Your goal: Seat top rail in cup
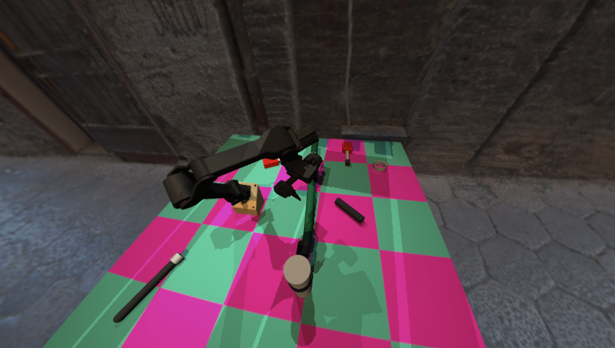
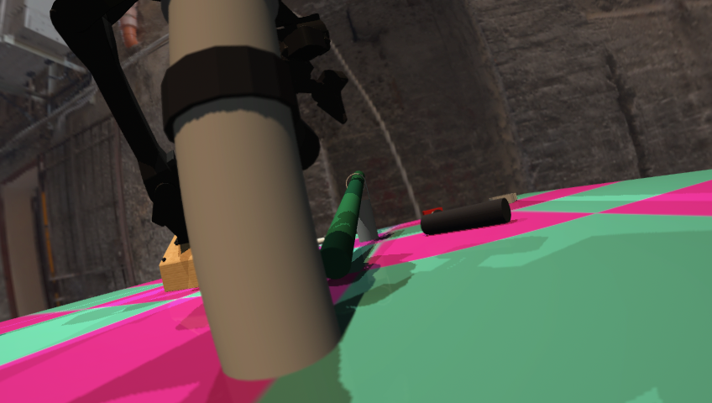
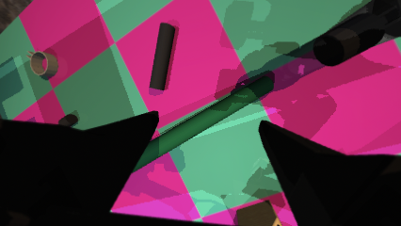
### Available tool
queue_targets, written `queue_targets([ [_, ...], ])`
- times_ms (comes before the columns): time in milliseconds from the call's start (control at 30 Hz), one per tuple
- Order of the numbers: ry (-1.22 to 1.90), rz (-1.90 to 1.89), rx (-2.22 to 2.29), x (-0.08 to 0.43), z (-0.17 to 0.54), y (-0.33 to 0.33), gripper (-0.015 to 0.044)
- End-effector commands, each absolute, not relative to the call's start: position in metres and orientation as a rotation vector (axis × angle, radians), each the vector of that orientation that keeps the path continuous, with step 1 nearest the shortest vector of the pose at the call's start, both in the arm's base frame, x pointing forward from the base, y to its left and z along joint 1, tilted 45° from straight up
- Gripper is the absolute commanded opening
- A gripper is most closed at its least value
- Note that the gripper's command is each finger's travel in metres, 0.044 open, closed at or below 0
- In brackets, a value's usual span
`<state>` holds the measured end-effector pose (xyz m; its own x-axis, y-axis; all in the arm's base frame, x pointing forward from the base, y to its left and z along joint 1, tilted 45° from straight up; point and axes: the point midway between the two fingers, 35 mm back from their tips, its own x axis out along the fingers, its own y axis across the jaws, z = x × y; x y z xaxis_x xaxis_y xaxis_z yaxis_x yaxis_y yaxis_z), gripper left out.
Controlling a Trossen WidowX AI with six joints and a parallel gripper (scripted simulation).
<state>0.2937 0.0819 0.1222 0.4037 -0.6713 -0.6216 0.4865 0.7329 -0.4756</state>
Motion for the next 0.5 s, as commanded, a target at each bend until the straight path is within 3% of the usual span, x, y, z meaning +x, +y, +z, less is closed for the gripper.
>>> queue_targets([
  [0, 0.842, -1.020, 0.131, 0.299, 0.096, 0.070, 0.0440],
  [200, 0.671, -1.385, 0.546, 0.303, 0.069, 0.054, 0.0440],
  [467, 0.663, -1.397, 0.558, 0.303, 0.068, 0.054, 0.0440],
])
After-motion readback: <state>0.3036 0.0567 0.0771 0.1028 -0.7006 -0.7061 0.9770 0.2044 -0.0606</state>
